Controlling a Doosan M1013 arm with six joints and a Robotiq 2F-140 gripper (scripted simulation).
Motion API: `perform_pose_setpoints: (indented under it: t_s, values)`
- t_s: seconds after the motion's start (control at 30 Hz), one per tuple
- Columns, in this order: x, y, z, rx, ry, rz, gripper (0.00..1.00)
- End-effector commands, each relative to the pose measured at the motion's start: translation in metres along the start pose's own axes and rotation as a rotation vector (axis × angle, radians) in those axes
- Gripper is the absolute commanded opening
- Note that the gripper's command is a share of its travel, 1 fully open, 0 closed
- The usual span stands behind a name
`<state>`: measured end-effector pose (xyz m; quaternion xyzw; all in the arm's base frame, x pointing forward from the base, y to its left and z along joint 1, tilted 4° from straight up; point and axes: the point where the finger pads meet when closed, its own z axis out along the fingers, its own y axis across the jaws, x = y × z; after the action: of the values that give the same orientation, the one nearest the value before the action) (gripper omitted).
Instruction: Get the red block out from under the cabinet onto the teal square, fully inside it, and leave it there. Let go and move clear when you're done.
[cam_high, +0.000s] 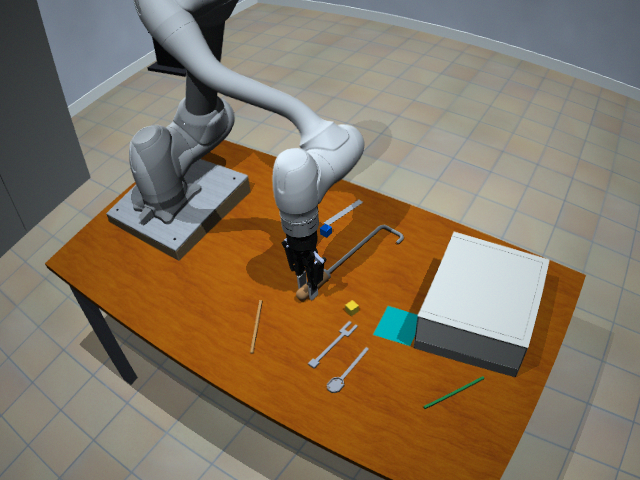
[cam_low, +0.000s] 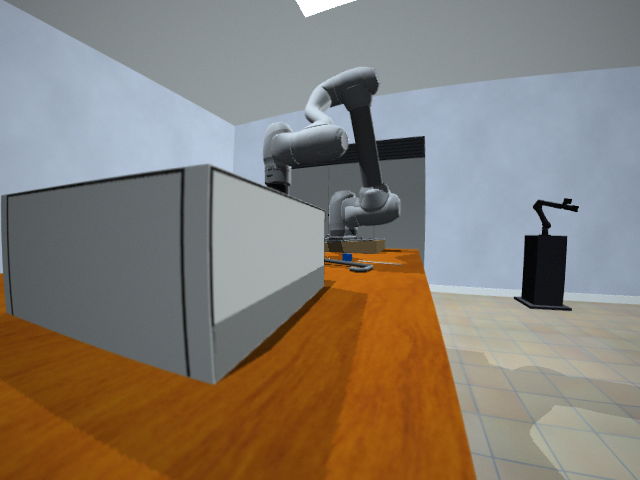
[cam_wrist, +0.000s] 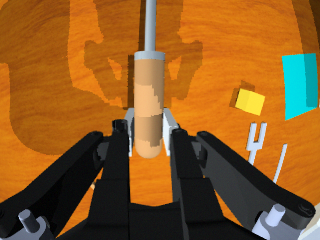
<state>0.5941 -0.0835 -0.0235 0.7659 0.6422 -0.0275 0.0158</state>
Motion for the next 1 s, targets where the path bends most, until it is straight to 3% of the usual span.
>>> perform_pose_setpoints:
  t_s: [0.0,0.97]
  values:
    - [0.006,-0.003,0.000,0.000,-0.002,0.059,0.00]
    - [0.070,-0.037,0.000,-0.001,-0.002,0.659,0.00]
